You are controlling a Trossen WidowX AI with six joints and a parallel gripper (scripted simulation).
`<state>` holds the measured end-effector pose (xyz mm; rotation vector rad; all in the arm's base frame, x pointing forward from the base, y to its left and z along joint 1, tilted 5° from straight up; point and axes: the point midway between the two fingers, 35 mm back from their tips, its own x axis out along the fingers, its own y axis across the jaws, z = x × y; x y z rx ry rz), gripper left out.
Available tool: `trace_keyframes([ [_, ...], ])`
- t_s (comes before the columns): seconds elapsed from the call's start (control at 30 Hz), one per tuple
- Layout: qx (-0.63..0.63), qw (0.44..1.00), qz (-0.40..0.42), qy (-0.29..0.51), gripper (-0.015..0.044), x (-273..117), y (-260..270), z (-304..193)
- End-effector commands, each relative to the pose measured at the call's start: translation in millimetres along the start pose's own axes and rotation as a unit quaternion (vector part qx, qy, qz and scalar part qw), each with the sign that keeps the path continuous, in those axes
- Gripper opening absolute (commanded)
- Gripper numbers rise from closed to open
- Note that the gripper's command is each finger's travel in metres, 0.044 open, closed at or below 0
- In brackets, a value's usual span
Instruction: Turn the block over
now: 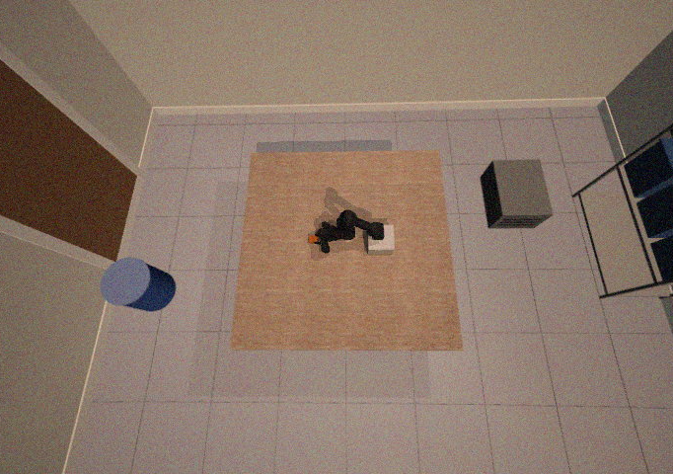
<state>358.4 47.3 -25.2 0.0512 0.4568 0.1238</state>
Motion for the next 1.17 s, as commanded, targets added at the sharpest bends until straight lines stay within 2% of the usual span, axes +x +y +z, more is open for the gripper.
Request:
trace_keyframes([
  [0.0, 0.002, 1.000, -0.002, -0.001, 0.0262, -0.3, -0.5, 0.3],
  [0.23, 0.002, 1.000, -0.002, -0.001, 0.0440, -0.3, -0.5, 0.3],
  [1.13, 0.002, 1.000, -0.002, -0.001, 0.0440, -0.3, -0.5, 0.3],
])
